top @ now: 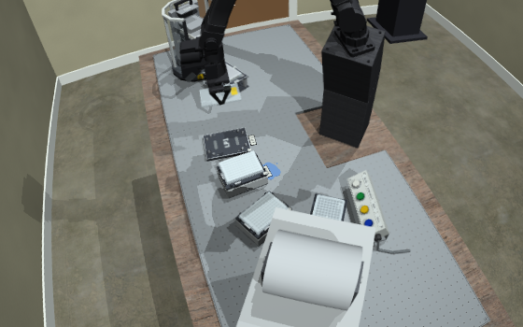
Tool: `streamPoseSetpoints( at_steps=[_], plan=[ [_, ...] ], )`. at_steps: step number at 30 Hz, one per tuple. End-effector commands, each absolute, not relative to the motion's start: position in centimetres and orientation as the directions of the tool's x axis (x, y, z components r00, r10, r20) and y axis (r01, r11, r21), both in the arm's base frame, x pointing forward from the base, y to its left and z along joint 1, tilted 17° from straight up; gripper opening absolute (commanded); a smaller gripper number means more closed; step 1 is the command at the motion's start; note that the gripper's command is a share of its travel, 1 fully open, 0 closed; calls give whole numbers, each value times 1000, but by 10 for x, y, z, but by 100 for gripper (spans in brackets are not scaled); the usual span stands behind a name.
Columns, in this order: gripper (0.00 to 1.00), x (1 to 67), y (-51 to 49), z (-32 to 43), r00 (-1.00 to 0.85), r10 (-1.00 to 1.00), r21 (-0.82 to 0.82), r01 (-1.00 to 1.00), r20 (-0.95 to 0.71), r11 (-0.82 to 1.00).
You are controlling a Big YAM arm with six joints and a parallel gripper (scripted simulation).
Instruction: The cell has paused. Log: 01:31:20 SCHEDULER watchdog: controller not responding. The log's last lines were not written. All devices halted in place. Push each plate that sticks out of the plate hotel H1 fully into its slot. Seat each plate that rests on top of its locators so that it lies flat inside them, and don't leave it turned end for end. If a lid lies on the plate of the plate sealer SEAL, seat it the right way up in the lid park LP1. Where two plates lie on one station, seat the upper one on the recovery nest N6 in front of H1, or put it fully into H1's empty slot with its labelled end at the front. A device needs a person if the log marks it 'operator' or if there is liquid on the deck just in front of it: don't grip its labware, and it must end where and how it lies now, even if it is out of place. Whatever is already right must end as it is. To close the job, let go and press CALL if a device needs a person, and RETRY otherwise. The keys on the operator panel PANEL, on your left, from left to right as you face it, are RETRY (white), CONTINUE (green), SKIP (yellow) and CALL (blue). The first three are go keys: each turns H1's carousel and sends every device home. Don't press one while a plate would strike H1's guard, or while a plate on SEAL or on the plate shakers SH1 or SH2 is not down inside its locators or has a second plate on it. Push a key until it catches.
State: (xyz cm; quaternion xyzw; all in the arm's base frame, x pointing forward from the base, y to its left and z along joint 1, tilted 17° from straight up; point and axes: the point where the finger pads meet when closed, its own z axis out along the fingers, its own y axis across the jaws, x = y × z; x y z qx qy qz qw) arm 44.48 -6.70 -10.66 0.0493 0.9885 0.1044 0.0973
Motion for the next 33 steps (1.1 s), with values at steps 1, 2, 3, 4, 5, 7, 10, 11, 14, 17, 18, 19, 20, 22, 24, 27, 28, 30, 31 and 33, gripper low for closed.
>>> streamPoseSetpoints(
  at_steps=[1, 2, 3, 4, 5, 7, 10, 11, 14, 17, 18, 19, 20, 22, 24, 27, 28, 30, 31, 33],
  plan=[
    [84, 457, -67, -106, -976, 101, 216, 58, -191, 975],
    [84, 457, -67, -106, -976, 101, 216, 58, -191, 975],
    [84, 457, -67, -106, -976, 101, 216, 58, -191, 975],
    [84, 457, -67, -106, -976, 101, 216, 58, -191, 975],
    [84, 460, -66, -107, -975, 100, 215, 56, -199, 975],
    [84, 464, -64, -108, -973, 99, 214, 53, -210, 975],
    [84, 464, -63, -111, -972, 106, 215, 61, -208, 975],
    [84, 465, -63, -112, -972, 109, 215, 63, -207, 974],
    [84, 465, -63, -113, -972, 111, 216, 66, -207, 974],
    [84, 465, -62, -116, -972, 112, 216, 66, -206, 974],
    [84, 466, -62, -117, -972, 112, 216, 66, -206, 974],
    [84, 466, -61, -118, -972, 112, 216, 66, -206, 974],
    [84, 466, -61, -119, -972, 112, 215, 66, -206, 974],
    [84, 467, -61, -121, -972, 112, 215, 66, -206, 974],
    [84, 467, -60, -123, -972, 112, 215, 67, -205, 974],
    [84, 468, -60, -126, -972, 112, 215, 67, -205, 974],
    [84, 468, -59, -127, -972, 112, 215, 67, -205, 974],
    [84, 468, -59, -128, -972, 112, 215, 67, -205, 974],
    [84, 468, -59, -128, -972, 112, 215, 67, -205, 974],
    [84, 468, -59, -130, -972, 112, 215, 67, -205, 974]
  ],
)
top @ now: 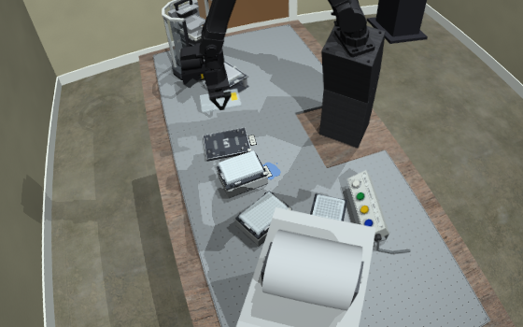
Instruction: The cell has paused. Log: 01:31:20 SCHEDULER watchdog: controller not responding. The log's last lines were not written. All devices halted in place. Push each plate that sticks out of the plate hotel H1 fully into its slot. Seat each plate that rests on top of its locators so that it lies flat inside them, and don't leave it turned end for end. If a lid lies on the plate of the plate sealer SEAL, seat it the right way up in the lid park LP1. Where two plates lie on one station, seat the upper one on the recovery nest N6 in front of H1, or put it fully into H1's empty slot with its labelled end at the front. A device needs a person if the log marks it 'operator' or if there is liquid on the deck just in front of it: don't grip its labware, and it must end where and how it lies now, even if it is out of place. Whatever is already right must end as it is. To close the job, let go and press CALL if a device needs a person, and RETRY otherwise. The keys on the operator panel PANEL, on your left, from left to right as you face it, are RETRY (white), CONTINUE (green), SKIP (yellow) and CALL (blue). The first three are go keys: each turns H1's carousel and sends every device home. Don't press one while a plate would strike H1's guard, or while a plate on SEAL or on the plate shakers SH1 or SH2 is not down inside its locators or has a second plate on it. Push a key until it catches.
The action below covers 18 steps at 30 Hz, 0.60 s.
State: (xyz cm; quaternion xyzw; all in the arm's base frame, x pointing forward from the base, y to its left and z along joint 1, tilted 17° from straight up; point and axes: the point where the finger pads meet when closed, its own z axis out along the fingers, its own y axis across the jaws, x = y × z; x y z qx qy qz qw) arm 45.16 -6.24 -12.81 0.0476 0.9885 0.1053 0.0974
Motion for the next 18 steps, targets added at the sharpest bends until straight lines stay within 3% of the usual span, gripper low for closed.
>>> streamPoseSetpoints(
  at_steps=[1, 18],
  plan=[
    [84, 468, -59, -131, -972, 112, 215, 67, -204, 974],
    [84, 471, -56, -146, -973, 112, 214, 67, -203, 975]
  ],
)
